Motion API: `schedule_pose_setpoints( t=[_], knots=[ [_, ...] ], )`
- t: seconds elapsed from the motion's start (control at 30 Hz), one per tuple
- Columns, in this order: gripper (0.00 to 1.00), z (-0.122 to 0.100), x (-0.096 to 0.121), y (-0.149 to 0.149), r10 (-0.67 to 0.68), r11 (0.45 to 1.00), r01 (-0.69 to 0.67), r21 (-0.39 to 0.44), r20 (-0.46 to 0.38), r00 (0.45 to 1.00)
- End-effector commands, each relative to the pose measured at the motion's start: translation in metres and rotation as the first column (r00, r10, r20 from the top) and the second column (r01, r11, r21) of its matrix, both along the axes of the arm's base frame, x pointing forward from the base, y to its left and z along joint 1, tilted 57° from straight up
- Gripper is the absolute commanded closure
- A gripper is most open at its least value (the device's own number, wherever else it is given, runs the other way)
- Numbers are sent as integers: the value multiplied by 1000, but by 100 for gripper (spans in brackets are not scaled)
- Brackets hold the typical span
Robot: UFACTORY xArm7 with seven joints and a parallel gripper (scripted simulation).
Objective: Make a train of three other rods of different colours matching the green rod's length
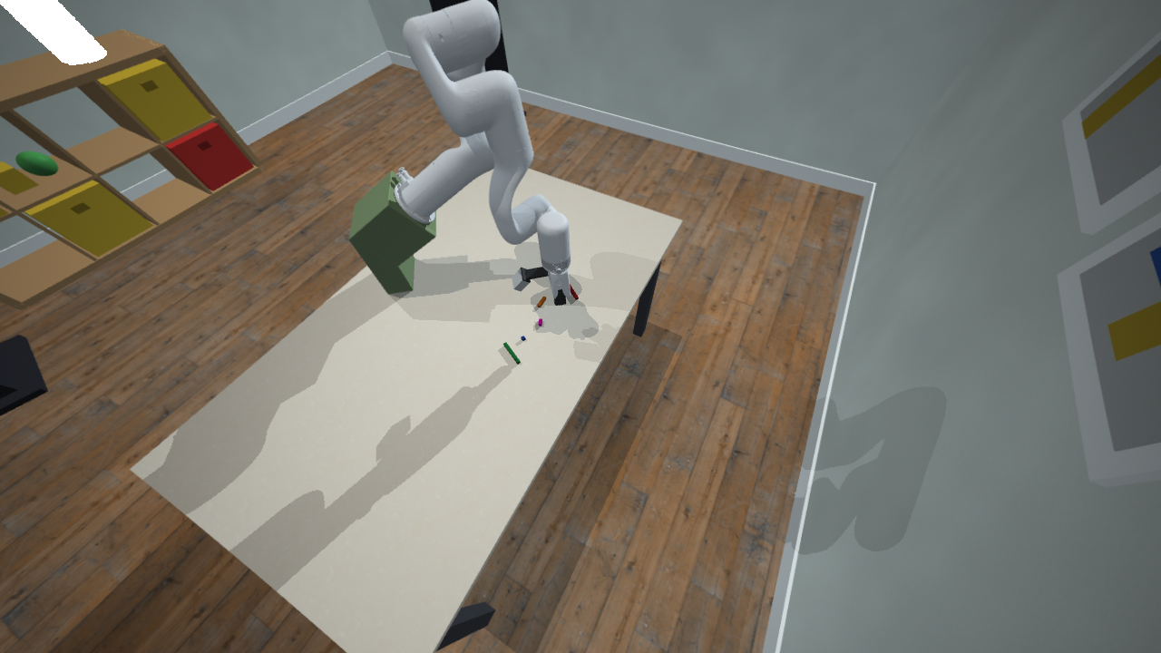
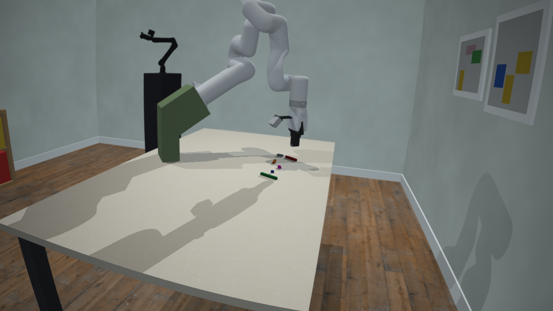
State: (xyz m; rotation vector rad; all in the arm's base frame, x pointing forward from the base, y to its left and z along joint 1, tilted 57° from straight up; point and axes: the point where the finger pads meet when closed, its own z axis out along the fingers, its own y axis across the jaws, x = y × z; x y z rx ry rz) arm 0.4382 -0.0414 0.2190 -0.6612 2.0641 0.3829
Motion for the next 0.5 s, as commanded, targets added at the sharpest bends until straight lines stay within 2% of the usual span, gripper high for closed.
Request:
schedule_pose_setpoints(
  t=[0.0, 0.17, 0.23, 0.47],
  knots=[
    [96, 2, -3, -2, 1, 1000, -1, 1, -2, 1000],
    [96, 1, -3, -3, -5, 1000, 5, 10, -8, 1000],
    [96, -12, -2, -17, -82, 989, 93, 112, -94, 992],
    [96, -32, -2, -38, -175, 943, 229, 240, -227, 958]
  ],
)
